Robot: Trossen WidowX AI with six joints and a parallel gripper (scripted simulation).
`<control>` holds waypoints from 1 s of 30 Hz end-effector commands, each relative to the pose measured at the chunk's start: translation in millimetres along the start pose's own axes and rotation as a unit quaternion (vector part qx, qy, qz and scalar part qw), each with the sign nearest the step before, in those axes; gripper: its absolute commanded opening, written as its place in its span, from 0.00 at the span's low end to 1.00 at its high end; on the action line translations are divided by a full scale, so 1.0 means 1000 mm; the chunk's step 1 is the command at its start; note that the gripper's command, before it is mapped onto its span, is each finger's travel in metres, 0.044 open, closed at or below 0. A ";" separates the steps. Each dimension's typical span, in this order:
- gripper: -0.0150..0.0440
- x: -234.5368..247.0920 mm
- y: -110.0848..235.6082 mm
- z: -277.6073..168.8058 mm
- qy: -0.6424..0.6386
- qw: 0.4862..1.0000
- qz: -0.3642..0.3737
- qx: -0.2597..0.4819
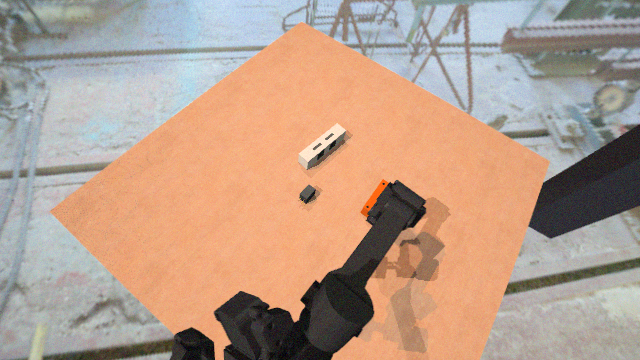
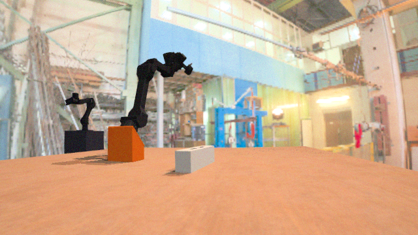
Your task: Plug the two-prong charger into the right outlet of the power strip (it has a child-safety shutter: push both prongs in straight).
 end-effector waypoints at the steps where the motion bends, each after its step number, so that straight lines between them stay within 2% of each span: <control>1: 0.98 0.000 0.000 0.000 0.001 1.000 0.000 0.001; 2: 1.00 -0.001 0.000 -0.002 0.006 1.000 0.000 0.002; 20: 1.00 -0.042 0.001 -0.038 0.155 0.986 -0.022 0.053; 30: 1.00 -0.083 0.007 -0.057 0.276 0.953 -0.056 0.109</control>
Point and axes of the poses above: the point midway between the two fingers, 35 mm back from their tips, its own y axis back along the fingers, its own x axis across the jaws, z = x × y, the point moved 8 cm from there along y, back along the fingers, and after that the axes turned 12 degrees about y, right-handed, at the moved point
